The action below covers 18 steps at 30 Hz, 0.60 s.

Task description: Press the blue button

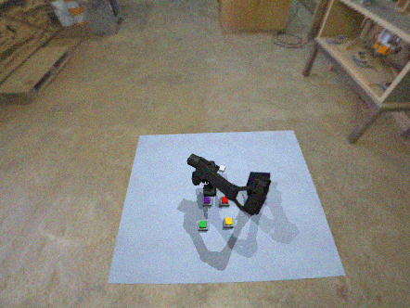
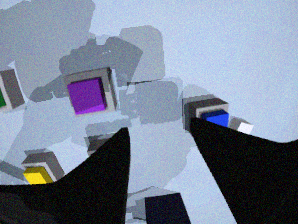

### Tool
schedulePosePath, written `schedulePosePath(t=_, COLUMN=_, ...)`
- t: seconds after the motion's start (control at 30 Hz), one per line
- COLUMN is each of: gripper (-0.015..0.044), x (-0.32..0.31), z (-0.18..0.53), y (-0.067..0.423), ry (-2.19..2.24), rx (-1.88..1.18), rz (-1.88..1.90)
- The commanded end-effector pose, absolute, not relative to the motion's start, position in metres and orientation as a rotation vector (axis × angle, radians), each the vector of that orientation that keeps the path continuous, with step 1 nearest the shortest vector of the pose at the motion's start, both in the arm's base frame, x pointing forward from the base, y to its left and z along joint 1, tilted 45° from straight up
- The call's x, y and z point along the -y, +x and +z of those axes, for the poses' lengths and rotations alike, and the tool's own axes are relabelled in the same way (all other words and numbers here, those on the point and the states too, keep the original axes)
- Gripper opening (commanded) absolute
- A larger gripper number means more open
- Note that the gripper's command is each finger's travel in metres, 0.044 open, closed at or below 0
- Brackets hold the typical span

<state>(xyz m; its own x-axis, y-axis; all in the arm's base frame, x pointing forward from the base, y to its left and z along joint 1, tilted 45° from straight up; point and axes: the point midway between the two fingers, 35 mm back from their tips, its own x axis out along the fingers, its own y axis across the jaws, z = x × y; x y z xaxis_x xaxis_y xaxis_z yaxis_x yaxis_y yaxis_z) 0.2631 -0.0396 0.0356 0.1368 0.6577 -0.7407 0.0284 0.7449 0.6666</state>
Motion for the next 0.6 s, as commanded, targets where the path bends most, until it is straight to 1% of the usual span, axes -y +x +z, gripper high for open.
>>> schedulePosePath(t=0.0, gripper=0.0335, x=0.001, z=0.093, y=0.272, ry=0.623, rx=-1.371, rz=0.5)
schedulePosePath(t=0.07, gripper=0.0387, x=-0.017, z=0.117, y=0.27, ry=0.626, rx=-1.368, rz=0.504)
schedulePosePath(t=0.1, gripper=0.04, x=-0.025, z=0.129, y=0.268, ry=0.629, rx=-1.367, rz=0.508)
schedulePosePath(t=0.3, gripper=0.04, x=-0.075, z=0.193, y=0.241, ry=0.651, rx=-1.36, rz=0.541)
schedulePosePath(t=0.57, gripper=0.04, x=-0.079, z=0.198, y=0.238, ry=0.653, rx=-1.359, rz=0.545)
